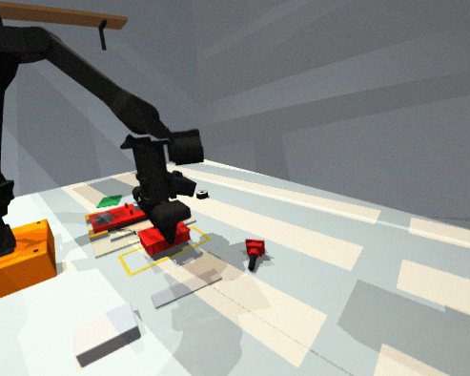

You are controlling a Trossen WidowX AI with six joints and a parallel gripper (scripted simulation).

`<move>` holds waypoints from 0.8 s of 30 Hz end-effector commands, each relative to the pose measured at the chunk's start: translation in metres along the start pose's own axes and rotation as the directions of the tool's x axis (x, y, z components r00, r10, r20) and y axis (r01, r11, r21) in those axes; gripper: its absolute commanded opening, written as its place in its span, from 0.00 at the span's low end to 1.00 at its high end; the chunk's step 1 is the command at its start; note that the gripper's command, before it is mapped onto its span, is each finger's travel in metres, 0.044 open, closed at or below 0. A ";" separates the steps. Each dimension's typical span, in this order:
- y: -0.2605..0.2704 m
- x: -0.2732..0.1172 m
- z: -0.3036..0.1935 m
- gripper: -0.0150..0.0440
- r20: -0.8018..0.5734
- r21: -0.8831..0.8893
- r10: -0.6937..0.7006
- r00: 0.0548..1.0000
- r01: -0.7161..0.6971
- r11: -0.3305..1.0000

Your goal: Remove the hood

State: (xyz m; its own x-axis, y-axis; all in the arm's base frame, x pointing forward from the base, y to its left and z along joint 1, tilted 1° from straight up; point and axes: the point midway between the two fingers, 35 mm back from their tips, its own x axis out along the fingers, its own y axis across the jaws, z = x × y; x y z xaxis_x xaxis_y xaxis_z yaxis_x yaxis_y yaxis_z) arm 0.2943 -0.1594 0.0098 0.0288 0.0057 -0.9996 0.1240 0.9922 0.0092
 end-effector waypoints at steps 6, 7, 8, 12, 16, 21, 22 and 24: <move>0.000 0.006 -0.001 0.25 -0.005 -0.005 -0.002 1.000 0.002 1.000; 0.000 0.007 -0.001 0.25 -0.005 -0.005 -0.002 1.000 0.002 1.000; 0.000 0.007 -0.001 0.25 -0.005 -0.005 -0.002 1.000 0.002 1.000; 0.000 0.009 -0.001 0.25 -0.005 -0.005 -0.002 1.000 0.002 1.000; 0.000 0.011 -0.001 0.25 -0.005 -0.005 -0.002 1.000 0.002 1.000; 0.000 0.013 -0.001 0.25 -0.005 -0.005 -0.002 1.000 0.002 1.000; 0.000 0.014 -0.001 0.25 -0.005 -0.005 -0.002 1.000 0.002 1.000; 0.000 0.015 -0.001 0.25 -0.005 -0.005 -0.002 1.000 0.002 1.000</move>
State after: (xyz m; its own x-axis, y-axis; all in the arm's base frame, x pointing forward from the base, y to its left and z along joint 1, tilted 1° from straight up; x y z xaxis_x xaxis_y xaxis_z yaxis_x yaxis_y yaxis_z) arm 0.2948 -0.1596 -0.0014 0.0303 0.0049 -0.9995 0.1237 0.9923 0.0086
